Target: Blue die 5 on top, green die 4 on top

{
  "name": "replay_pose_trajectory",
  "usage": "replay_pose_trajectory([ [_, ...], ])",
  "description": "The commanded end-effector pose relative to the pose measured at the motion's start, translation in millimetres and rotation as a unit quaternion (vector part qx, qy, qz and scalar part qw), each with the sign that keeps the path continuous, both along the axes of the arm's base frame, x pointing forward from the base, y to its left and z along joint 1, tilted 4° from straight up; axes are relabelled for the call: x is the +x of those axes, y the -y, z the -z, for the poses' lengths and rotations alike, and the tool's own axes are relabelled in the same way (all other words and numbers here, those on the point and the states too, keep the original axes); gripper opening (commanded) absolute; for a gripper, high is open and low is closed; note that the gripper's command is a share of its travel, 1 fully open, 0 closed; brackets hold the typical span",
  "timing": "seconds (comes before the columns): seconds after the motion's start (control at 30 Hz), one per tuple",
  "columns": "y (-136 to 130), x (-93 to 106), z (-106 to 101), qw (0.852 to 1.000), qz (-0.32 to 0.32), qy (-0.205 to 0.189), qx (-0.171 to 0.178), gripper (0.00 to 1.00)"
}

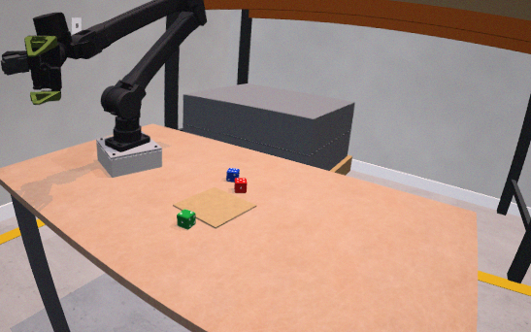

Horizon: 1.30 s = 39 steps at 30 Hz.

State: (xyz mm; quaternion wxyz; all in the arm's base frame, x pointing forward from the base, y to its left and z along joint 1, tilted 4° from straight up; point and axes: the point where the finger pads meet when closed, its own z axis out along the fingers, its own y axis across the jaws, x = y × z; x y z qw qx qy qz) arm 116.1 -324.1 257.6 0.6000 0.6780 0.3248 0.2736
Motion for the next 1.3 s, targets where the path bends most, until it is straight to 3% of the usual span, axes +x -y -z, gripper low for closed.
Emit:
replay_pose_trajectory([
  [0.0, 1, -0.1, -4, 1.000, 0.000, 0.000, -0.004, 1.00],
  [0.53, 1, -0.1, -4, 1.000, 0.000, 0.000, -0.004, 1.00],
  [0.57, 11, -0.9, -47, 0.998, 0.000, -0.006, -0.055, 1.00],
  [0.73, 12, 6.6, -38, 0.999, -0.010, -0.015, -0.045, 1.00],
  [0.9, 11, 25.3, -33, 0.996, -0.034, -0.047, -0.061, 1.00],
  [1.03, 7, 54.9, -24, 0.989, -0.074, -0.097, -0.088, 1.00],
  [1.1, 7, 54.9, -24, 0.989, -0.074, -0.097, -0.088, 1.00],
  [1.17, 2, 74.6, -17, 0.980, -0.103, -0.130, -0.108, 1.00],
  [1.27, -2, 85.8, -13, 0.974, -0.120, -0.148, -0.120, 1.00],
])
